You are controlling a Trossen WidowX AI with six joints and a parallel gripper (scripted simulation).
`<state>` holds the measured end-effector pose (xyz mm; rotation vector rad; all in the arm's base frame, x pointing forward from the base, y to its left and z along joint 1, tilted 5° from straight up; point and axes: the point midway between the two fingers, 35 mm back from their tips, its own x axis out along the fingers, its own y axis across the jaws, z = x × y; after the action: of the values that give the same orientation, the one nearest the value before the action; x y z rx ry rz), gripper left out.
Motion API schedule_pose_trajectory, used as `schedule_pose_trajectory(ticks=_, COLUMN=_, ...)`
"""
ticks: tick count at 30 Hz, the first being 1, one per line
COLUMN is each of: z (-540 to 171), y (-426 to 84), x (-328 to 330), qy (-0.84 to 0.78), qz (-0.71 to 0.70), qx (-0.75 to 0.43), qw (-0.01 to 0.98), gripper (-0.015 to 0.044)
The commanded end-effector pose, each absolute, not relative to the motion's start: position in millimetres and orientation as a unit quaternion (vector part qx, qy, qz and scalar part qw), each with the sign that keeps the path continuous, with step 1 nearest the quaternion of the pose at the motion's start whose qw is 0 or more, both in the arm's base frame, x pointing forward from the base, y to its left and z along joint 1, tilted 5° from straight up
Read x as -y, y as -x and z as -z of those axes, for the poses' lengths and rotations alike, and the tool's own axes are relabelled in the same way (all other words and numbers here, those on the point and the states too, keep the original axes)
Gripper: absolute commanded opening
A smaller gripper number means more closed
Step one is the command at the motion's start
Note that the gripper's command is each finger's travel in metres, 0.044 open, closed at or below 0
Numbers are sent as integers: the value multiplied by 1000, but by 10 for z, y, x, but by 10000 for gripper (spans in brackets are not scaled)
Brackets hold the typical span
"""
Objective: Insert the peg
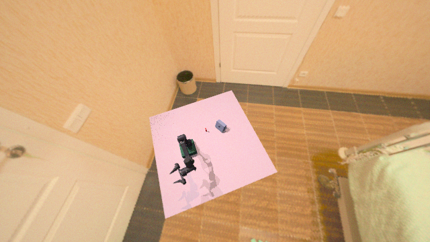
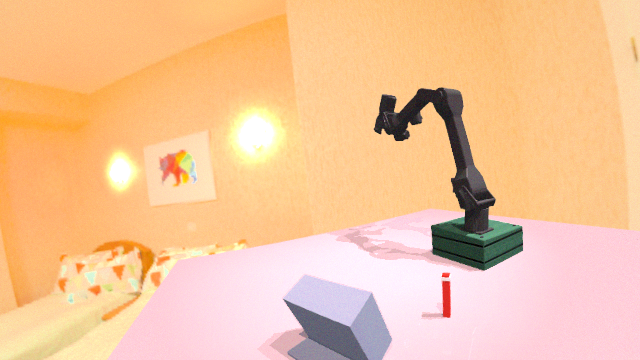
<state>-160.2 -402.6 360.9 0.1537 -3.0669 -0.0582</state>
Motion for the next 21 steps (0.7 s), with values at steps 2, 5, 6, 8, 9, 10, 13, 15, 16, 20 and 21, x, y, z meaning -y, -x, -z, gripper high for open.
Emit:
schedule_pose_trajectory(ticks=2, z=-3606, y=1567, x=4049, qy=-57, qz=29, qx=997, qw=37, gripper=440)
schedule_pose_trajectory(ticks=5, z=-3588, y=1416, x=4146, qy=-86, qz=71, qx=993, qw=45, gripper=440)
schedule_pose_trajectory(ticks=6, z=-3581, y=1361, x=4178, qy=-96, qz=86, qx=990, qw=48, gripper=440)
schedule_pose_trajectory(ticks=8, z=-3567, y=1249, x=4241, qy=-116, qz=115, qx=985, qw=55, gripper=440)
schedule_pose_trajectory(ticks=9, z=-3559, y=1192, x=4272, qy=-127, qz=130, qx=982, qw=59, gripper=440)
schedule_pose_trajectory(ticks=10, z=-3550, y=1134, x=4302, qy=-137, qz=144, qx=978, qw=63, gripper=440)
schedule_pose_trajectory(ticks=13, z=-3519, y=976, x=4380, qy=-163, qz=189, qx=965, qw=76, gripper=440)
schedule_pose_trajectory(ticks=15, z=-3497, y=868, x=4429, qy=-181, qz=218, qx=955, qw=85, gripper=440)
schedule_pose_trajectory(ticks=16, z=-3485, y=813, x=4452, qy=-190, qz=233, qx=950, qw=90, gripper=440)
schedule_pose_trajectory(ticks=20, z=-3433, y=589, x=4537, qy=-223, qz=289, qx=924, qw=112, gripper=440)
schedule_pose_trajectory(ticks=21, z=-3420, y=525, x=4557, qy=-232, qz=303, qx=917, qw=118, gripper=440)
